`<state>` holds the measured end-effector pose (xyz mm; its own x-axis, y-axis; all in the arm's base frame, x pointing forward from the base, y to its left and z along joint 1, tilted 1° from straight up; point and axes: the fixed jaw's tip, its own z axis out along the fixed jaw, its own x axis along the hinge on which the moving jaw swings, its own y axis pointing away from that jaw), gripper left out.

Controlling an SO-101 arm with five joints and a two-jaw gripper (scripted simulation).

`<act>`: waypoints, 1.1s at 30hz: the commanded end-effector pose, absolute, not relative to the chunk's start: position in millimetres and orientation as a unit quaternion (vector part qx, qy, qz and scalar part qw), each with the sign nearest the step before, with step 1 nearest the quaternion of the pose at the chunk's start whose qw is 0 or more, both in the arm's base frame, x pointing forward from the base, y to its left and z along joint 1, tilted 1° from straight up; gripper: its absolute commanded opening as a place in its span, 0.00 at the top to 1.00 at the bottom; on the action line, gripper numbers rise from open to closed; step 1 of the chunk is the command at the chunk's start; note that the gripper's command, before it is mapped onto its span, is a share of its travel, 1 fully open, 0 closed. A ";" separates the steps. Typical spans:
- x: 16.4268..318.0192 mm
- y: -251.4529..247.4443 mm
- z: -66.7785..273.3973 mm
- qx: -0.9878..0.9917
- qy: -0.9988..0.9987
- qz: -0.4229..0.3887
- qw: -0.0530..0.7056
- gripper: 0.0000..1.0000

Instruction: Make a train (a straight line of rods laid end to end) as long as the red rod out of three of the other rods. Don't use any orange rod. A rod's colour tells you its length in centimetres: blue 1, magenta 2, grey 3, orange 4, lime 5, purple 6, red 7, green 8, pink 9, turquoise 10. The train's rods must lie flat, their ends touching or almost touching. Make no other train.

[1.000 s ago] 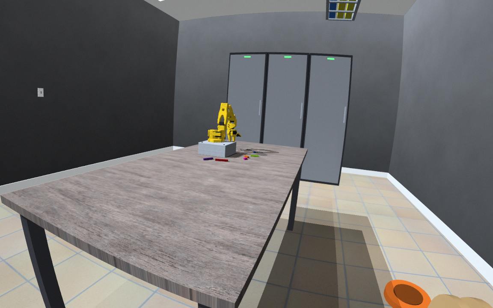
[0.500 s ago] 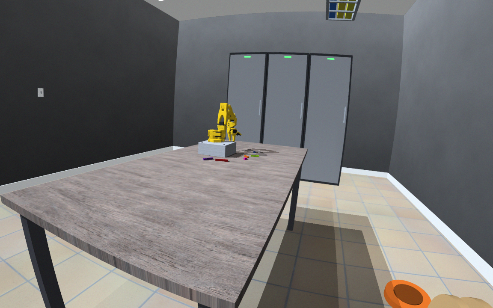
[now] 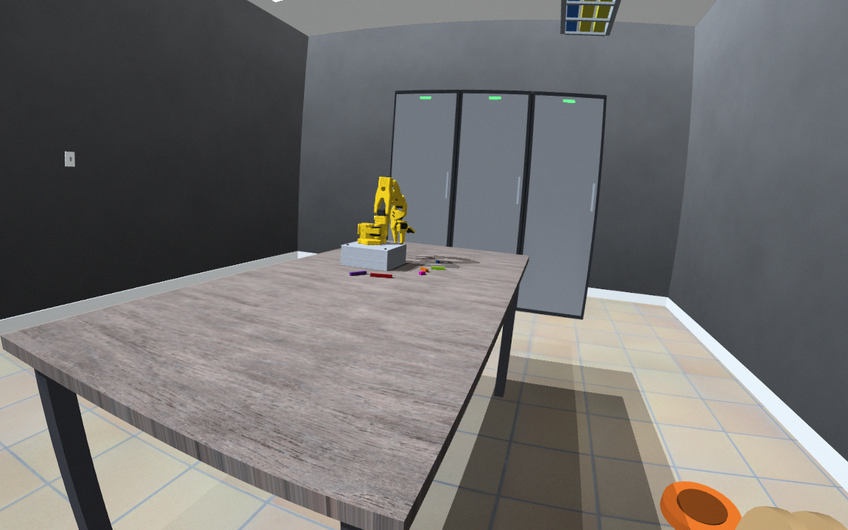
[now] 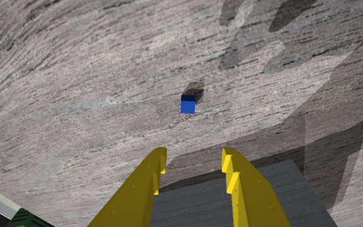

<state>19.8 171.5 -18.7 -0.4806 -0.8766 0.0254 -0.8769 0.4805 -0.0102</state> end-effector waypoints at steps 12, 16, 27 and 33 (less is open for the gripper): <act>19.6 174.4 -15.3 0.517 -0.856 0.005 0.004 0.83; 20.2 174.5 -15.2 0.519 -0.854 0.005 0.004 0.83; 26.5 174.9 -15.0 0.545 -0.838 0.005 0.005 0.83; 30.3 175.1 -14.9 0.560 -0.828 0.005 0.005 0.83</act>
<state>27.4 175.5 -15.5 -0.3823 -0.9240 0.0053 -0.9240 0.3823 -0.0021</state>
